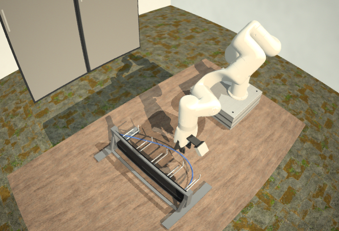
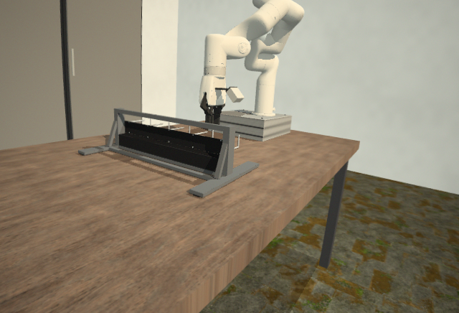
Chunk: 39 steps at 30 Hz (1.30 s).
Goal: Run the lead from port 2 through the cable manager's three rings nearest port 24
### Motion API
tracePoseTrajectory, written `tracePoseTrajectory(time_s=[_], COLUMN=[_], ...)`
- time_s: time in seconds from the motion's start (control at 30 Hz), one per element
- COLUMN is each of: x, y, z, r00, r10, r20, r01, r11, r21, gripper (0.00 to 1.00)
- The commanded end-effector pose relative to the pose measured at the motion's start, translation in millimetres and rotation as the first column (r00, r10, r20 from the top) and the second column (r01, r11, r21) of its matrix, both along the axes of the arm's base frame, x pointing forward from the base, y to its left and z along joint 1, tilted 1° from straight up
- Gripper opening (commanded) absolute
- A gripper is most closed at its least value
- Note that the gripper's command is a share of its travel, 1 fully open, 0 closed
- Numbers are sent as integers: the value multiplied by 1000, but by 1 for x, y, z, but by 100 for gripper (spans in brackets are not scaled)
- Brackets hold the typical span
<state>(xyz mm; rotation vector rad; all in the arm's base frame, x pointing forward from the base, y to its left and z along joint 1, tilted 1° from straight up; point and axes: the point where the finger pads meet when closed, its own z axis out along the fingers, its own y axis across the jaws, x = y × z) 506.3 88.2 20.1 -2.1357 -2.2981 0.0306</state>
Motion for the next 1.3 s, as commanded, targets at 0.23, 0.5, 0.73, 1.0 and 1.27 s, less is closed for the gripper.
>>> tracePoseTrajectory(time_s=[0.23,0.5,0.73,1.0,1.27], x=[2,1,1,1,1], y=[0,0,0,0,0], z=[-23,-42,-50,-54,-54], r00=[1000,1000,1000,1000,1000], r10=[0,0,0,0,0], r20=[5,5,5,5,5], r01=[0,0,0,0,0], r11=[1000,1000,1000,1000,1000], r21=[1,1,1,1,1], gripper=[33,33,33,33,33])
